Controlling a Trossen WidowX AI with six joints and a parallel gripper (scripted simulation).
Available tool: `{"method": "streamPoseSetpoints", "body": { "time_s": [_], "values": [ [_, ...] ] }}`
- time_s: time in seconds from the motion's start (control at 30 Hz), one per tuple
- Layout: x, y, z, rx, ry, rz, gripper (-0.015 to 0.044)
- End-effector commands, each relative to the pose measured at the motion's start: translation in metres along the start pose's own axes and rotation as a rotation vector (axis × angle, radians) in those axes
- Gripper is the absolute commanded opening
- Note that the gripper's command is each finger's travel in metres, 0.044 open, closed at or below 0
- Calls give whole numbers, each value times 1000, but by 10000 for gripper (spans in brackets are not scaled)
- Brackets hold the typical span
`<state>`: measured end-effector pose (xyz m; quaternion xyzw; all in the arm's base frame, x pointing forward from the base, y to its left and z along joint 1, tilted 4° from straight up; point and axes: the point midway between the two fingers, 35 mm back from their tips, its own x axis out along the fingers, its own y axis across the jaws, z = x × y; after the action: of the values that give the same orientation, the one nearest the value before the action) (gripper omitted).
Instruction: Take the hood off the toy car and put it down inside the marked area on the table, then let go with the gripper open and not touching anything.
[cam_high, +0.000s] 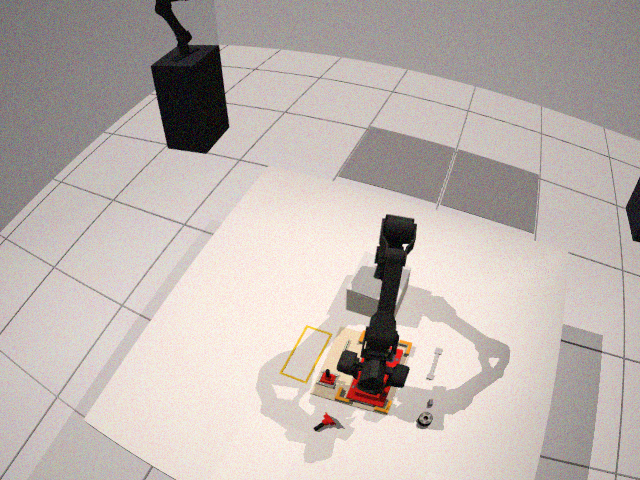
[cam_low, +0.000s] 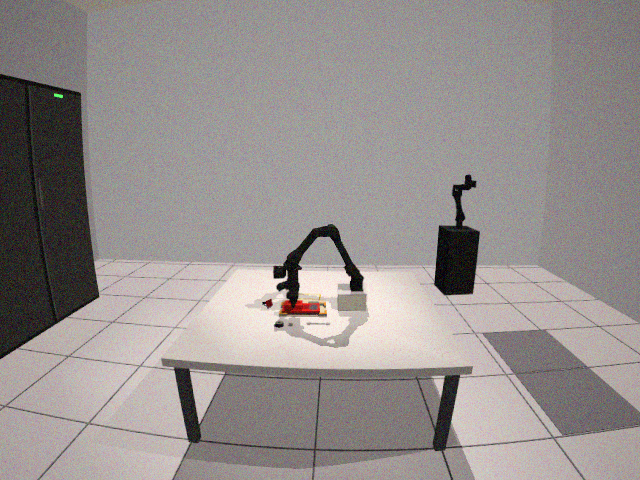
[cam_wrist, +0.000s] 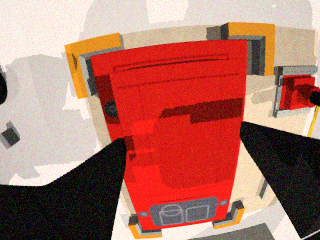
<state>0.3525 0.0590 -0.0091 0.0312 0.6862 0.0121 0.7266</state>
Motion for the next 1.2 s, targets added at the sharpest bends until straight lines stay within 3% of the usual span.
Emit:
{"method": "streamPoseSetpoints", "body": {
  "time_s": [0.0, 0.27, 0.63, 1.17],
  "values": [
    [0, 0, 0, 0, 0, 0, 348],
    [0, 0, 0, 0, 0, 0, 295],
    [-6, 0, 0, 0, 0, 0, 6],
    [-16, 0, 0, 0, 0, 1, 0]
  ]
}}
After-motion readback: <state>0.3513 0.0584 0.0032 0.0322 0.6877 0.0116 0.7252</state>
